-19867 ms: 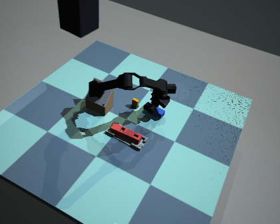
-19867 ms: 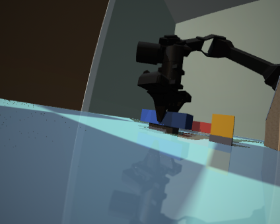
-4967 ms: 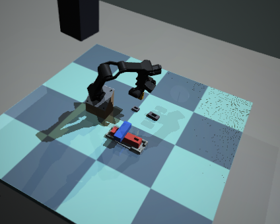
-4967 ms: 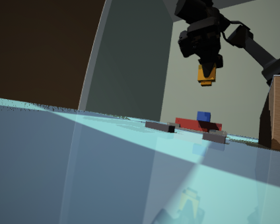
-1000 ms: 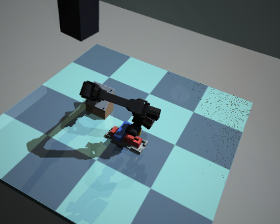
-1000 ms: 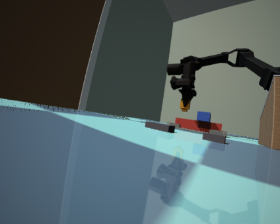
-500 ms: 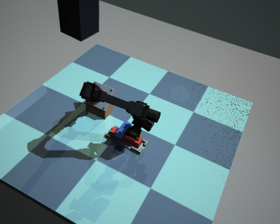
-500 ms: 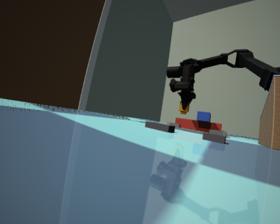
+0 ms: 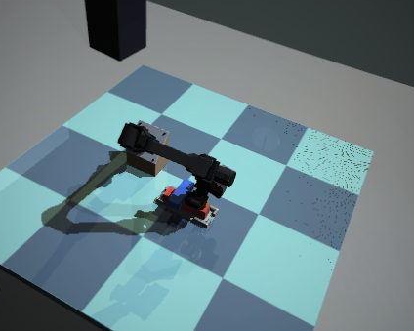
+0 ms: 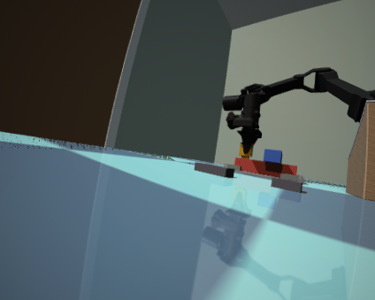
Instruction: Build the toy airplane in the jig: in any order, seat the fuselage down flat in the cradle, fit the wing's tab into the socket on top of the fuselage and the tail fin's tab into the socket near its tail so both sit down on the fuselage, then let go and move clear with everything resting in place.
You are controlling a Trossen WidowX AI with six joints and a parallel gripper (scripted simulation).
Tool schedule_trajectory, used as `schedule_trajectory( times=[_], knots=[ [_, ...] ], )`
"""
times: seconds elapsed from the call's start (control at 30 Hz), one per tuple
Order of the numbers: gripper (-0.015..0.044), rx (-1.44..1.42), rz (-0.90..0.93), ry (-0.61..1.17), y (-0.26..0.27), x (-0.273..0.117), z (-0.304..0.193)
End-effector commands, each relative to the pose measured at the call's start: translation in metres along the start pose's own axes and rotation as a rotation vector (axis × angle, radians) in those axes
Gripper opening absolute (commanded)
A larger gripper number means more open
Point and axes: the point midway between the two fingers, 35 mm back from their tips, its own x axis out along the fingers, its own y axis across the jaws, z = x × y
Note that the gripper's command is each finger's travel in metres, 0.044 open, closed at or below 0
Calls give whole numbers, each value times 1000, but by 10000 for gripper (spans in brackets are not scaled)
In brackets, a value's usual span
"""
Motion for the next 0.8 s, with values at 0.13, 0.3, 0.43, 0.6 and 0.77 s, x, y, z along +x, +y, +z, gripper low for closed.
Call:
schedule_trajectory(
  times=[0.13, 0.3, 0.43, 0.6, 0.77],
  knots=[
    [65, -7, -5, 0, 1, 3, -1],
    [65, -7, -5, 0, 1, 3, -1],
    [51, -4, -1, 1, 1, 3, -1],
    [0, -4, -1, 1, 1, 3, -1],
    [53, -4, -1, 1, 1, 3, -1]
  ],
)
